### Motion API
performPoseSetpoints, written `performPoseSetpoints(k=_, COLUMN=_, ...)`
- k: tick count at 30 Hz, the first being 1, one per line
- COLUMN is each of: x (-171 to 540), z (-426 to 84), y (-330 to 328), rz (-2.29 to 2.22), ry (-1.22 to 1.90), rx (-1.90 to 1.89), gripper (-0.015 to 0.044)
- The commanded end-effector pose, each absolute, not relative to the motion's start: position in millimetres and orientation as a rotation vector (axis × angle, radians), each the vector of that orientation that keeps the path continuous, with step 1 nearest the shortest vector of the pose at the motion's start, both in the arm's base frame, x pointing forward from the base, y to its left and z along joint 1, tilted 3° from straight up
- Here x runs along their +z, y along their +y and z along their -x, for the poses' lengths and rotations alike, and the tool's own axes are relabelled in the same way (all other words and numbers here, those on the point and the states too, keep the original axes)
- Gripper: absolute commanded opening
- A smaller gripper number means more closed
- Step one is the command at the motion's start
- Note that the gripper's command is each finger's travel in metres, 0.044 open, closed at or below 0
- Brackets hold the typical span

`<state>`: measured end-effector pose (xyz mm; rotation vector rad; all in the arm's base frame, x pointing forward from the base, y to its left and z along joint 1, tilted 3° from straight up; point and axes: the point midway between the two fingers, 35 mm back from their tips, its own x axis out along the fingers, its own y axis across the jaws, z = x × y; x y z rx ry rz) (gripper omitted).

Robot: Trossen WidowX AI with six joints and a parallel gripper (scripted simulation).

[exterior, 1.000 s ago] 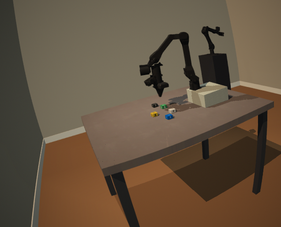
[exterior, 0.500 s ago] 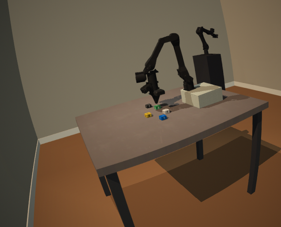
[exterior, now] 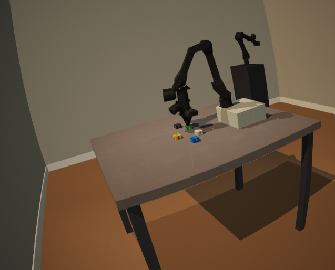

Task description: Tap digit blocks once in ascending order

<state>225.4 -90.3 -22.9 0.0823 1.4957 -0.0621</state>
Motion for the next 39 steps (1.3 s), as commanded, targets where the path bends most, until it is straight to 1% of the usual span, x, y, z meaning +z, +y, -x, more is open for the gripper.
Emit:
performPoseSetpoints(k=1, x=-20.7, z=-225.3, y=-90.3, rz=-0.083, ry=1.496, rx=-0.062, gripper=0.0020)
performPoseSetpoints(k=4, x=2.6, z=-222.5, y=-89.5, rz=-0.088, ry=1.498, rx=-0.059, gripper=0.0020)
performPoseSetpoints(k=9, x=14.8, z=-223.0, y=-90.3, rz=-0.089, ry=1.498, rx=-0.059, gripper=0.0020)
performPoseSetpoints(k=13, x=75.3, z=-218.9, y=-91.4, rz=-0.088, ry=1.498, rx=-0.059, gripper=0.0020)
performPoseSetpoints(k=15, x=86.0, z=-216.6, y=-90.9, rz=-0.088, ry=1.498, rx=-0.059, gripper=0.0020)
performPoseSetpoints(k=20, x=86.9, z=-220.8, y=-100.6, rz=-0.088, ry=1.498, rx=-0.060, gripper=0.0020)
performPoseSetpoints(k=25, x=87.3, z=-237.6, y=-169.9, rz=-0.083, ry=1.497, rx=-0.064, gripper=0.0020)
performPoseSetpoints(k=29, x=83.7, z=-238.6, y=-173.2, rz=-0.083, ry=1.497, rx=-0.064, gripper=0.0020)
performPoseSetpoints(k=34, x=9.4, z=-243.7, y=-172.3, rz=-0.083, ry=1.497, rx=-0.064, gripper=0.0020)
performPoseSetpoints(k=39, x=6.1, z=-243.5, y=-171.9, rz=-0.083, ry=1.497, rx=-0.064, gripper=0.0020)
